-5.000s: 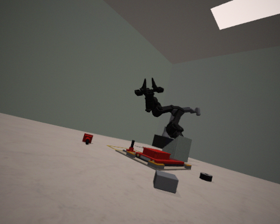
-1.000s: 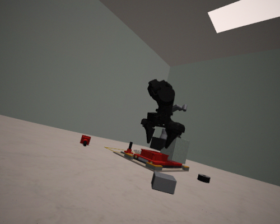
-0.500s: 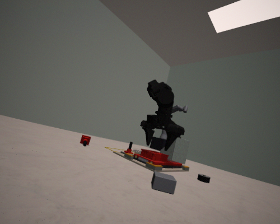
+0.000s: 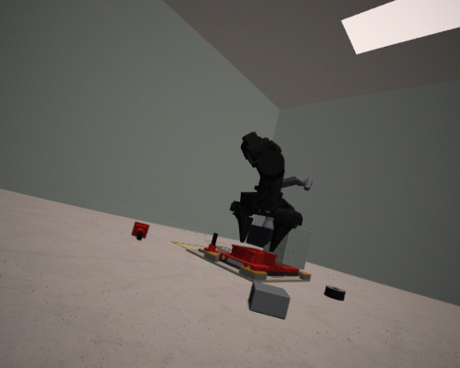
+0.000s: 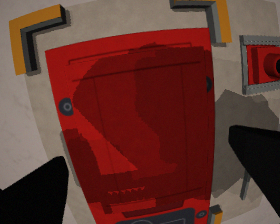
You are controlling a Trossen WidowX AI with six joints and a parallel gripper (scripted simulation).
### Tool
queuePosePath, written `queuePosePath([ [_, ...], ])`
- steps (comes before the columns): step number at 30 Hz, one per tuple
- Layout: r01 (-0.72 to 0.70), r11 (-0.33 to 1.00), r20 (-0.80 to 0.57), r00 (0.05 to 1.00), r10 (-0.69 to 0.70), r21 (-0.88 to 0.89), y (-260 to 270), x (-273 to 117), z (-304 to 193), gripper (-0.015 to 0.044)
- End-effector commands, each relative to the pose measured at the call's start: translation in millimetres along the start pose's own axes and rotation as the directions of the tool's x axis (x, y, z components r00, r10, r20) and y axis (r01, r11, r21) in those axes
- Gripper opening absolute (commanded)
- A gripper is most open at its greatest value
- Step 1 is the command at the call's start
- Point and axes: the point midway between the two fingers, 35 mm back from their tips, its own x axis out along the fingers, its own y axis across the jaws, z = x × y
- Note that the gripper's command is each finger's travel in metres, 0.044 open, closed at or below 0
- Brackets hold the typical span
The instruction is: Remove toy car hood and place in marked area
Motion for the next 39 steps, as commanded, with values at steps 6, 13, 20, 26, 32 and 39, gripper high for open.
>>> queuePosePath([
  [6, 0.003, 1.000, 0.001, 1.000, -0.003, -0.005, 0.3, 4.1, -0.3, 0.0440],
  [13, 0.004, 1.000, 0.001, 1.000, -0.004, -0.005, 0.3, 7.5, -0.2, 0.0440],
  [20, 0.004, 1.000, 0.001, 1.000, -0.004, -0.005, 0.3, 10.9, -0.2, 0.0440],
  [26, 0.004, 1.000, 0.001, 1.000, -0.004, -0.005, 0.3, 13.9, -0.2, 0.0440],
  [32, 0.004, 1.000, 0.001, 1.000, -0.004, -0.005, 0.2, 16.8, -0.2, 0.0440],
  [39, 0.004, 1.000, 0.001, 1.000, -0.004, -0.005, 0.2, 20.3, -0.3, 0.0440],
])
